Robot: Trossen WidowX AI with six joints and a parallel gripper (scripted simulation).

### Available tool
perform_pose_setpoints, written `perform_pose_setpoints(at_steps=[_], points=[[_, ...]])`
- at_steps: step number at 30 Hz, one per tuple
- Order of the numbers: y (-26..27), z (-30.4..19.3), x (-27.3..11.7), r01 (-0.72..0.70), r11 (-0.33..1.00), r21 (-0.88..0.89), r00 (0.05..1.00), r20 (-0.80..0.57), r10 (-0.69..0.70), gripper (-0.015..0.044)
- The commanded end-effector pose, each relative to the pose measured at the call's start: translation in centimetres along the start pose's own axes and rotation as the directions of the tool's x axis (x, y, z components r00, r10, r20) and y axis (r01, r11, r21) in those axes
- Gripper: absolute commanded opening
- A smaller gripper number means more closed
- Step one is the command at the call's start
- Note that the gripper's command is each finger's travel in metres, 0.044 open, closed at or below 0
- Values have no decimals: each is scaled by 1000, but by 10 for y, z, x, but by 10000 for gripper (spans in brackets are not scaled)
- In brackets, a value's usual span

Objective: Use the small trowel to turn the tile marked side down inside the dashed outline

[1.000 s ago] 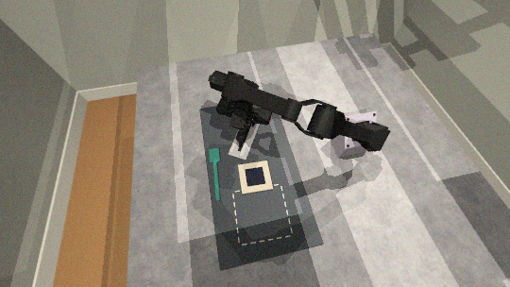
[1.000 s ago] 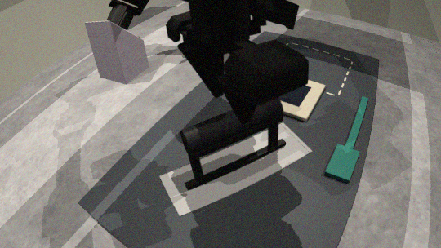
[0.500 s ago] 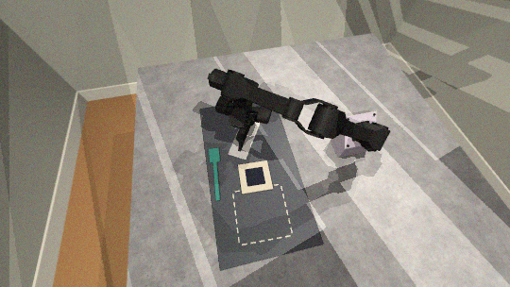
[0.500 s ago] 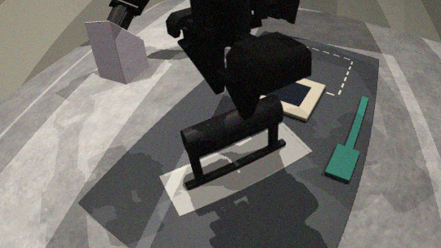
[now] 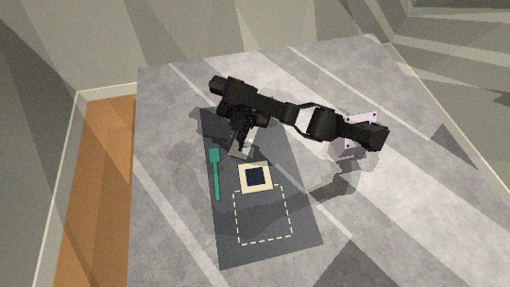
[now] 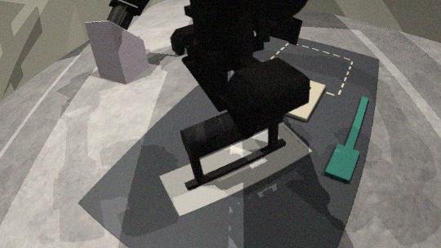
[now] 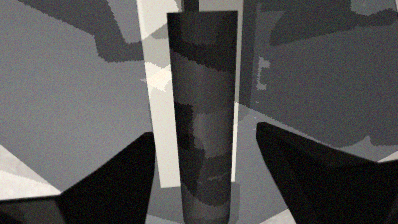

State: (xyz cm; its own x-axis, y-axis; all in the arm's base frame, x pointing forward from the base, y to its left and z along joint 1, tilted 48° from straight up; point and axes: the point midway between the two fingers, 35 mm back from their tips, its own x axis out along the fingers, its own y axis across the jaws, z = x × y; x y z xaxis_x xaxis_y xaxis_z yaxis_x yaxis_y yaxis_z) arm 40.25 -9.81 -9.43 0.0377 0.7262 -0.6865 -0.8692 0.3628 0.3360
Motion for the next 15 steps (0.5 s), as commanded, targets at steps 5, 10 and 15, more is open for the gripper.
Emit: perform_pose_setpoints(at_steps=[5, 10, 15], points=[[1, 0, 12, -2, 1000, 21, 1000, 4, 2, 270], [1, 0, 12, -2, 1000, 21, 1000, 4, 2, 165], [1, 0, 12, -2, 1000, 21, 1000, 4, 2, 130]])
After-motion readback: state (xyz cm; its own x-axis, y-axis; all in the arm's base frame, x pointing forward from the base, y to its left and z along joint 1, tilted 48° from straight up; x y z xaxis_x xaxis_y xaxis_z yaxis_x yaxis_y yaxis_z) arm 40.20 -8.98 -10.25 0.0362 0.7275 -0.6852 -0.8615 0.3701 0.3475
